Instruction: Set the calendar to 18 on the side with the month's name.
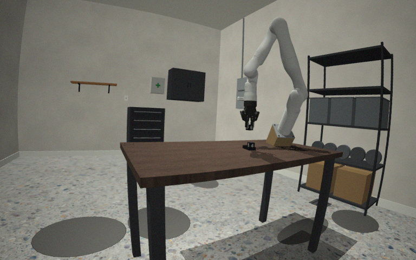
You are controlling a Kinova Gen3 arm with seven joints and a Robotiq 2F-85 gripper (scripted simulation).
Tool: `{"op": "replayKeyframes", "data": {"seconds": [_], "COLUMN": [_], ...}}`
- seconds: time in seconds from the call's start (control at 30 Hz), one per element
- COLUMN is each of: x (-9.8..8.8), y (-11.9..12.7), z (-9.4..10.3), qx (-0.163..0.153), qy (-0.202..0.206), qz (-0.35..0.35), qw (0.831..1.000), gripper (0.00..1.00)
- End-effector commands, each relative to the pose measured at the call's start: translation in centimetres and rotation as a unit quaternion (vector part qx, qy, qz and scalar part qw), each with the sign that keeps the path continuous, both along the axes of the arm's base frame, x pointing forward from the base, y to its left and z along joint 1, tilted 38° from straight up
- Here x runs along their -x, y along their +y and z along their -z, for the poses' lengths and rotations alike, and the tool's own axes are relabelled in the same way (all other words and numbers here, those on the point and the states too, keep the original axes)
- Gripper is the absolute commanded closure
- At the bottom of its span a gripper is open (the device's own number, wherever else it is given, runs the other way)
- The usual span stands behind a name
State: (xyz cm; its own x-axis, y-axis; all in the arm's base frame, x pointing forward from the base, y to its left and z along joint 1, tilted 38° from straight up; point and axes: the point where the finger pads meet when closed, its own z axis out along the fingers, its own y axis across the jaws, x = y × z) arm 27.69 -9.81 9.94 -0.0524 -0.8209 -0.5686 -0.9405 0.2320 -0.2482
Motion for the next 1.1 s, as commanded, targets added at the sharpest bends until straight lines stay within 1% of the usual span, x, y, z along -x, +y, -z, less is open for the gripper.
{"op": "replayKeyframes", "data": {"seconds": [0.0, 0.1, 0.2, 0.33, 0.4, 0.47, 0.57, 0.67, 0.77, 0.9, 0.97, 1.07], "x": [0.2, 0.4, 0.7, 1.1, 1.1, 1.3, 1.6, 1.7, 1.9, 1.9, 1.9, 1.9], "y": [-0.1, -0.2, -0.3, -0.6, -0.6, -0.8, -1.2, -1.6, -2.1, -2.9, -2.9, -3.5], "z": [0.3, 0.6, 0.9, 1.5, 1.5, 1.8, 2.2, 2.7, 3.2, 3.8, 3.8, 4.3], "qx": [0.004, 0.019, 0.036, 0.062, 0.062, 0.076, 0.099, 0.123, 0.148, 0.181, 0.181, 0.204], "qy": [-0.015, -0.041, -0.072, -0.12, -0.12, -0.146, -0.187, -0.228, -0.268, -0.317, -0.317, -0.349], "qz": [-0.023, -0.069, -0.121, -0.199, -0.199, -0.239, -0.3, -0.359, -0.415, -0.482, -0.482, -0.525], "qw": [1.0, 0.997, 0.989, 0.971, 0.971, 0.957, 0.93, 0.897, 0.857, 0.797, 0.797, 0.749], "gripper": [0.72, 0.72, 0.72, 0.72, 0.72, 0.72, 0.72, 0.72, 0.72, 0.72, 0.72, 0.72]}}
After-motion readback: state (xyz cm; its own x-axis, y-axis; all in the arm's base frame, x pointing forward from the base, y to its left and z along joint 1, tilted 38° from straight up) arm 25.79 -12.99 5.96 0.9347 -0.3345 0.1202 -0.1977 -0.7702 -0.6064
